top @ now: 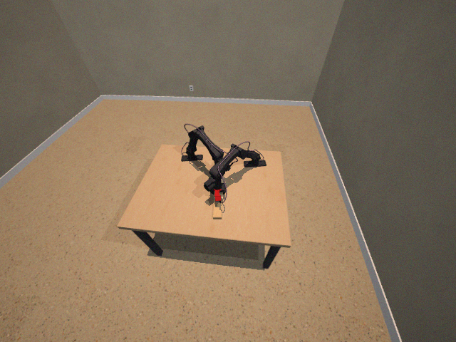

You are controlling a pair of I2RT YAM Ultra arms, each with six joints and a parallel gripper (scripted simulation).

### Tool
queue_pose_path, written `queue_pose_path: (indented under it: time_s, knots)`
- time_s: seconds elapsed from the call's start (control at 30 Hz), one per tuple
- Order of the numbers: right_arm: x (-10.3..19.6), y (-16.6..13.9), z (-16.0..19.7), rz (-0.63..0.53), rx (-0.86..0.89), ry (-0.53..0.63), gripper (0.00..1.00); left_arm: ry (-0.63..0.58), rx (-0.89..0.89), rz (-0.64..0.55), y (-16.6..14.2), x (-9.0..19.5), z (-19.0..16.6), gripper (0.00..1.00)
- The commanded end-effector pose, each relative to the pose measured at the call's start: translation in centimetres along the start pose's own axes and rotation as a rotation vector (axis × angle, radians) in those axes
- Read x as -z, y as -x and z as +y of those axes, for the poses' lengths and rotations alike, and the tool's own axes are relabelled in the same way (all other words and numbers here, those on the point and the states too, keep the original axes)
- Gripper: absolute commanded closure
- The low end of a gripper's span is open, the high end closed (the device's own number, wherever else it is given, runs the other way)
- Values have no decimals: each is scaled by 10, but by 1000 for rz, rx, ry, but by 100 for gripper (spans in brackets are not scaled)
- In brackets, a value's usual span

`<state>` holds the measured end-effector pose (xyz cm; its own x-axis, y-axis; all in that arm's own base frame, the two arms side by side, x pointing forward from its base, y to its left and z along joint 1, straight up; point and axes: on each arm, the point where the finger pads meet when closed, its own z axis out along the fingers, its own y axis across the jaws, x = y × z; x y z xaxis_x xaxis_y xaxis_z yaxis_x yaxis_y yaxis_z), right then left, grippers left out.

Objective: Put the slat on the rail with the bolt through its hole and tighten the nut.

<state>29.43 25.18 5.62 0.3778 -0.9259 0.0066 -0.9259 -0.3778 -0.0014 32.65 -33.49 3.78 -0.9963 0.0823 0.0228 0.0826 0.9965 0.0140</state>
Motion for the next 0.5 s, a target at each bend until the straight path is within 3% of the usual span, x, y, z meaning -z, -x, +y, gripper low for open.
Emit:
queue_pose_path:
  time_s: [0.0,0.47]
  knots:
    - [7,2,-1,-11,7,-11,66,-10,0,-11,1,6,-1,28]
    - [4,2,-1,-11,7,-11,66,-10,0,-11,1,6,-1,28]
